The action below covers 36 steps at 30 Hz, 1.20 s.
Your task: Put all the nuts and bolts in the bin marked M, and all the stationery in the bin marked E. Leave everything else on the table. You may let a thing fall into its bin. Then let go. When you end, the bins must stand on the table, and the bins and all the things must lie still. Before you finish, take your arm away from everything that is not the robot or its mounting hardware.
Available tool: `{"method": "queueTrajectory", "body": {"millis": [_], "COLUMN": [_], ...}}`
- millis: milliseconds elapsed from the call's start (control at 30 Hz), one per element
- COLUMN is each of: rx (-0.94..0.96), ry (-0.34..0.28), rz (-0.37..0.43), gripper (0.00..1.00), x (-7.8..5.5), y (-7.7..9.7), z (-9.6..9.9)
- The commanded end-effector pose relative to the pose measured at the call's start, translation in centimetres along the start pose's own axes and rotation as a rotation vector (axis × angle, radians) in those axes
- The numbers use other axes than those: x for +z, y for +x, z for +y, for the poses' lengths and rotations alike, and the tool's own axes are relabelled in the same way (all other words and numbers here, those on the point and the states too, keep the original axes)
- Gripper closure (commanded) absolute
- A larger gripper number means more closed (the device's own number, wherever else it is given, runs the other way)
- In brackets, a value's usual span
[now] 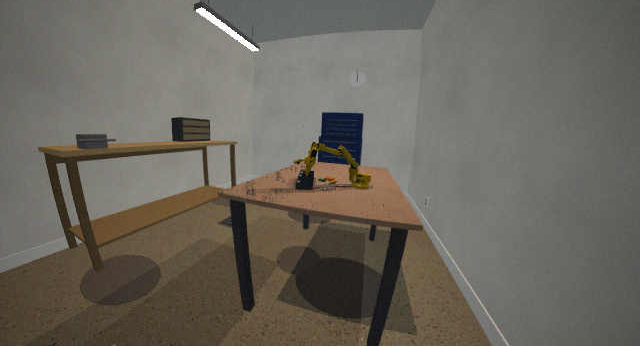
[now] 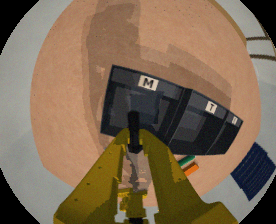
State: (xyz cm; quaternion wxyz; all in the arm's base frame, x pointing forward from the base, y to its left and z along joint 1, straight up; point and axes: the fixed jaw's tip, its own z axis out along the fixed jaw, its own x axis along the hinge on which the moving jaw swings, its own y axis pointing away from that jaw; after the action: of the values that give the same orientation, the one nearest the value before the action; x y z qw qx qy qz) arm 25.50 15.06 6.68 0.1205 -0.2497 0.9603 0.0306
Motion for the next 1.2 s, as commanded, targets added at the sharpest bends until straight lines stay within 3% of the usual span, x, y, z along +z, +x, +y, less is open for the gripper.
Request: {"method": "queueTrajectory", "body": {"millis": [0,1167], "rx": [-0.002,-0.002], "ry": [-0.004,-0.004], "rz": [-0.062,-0.063], "gripper": [1.00,1.00], "x": [-0.9,0.7], "y": [-0.7,-0.4], "z": [0.3,0.3]}}
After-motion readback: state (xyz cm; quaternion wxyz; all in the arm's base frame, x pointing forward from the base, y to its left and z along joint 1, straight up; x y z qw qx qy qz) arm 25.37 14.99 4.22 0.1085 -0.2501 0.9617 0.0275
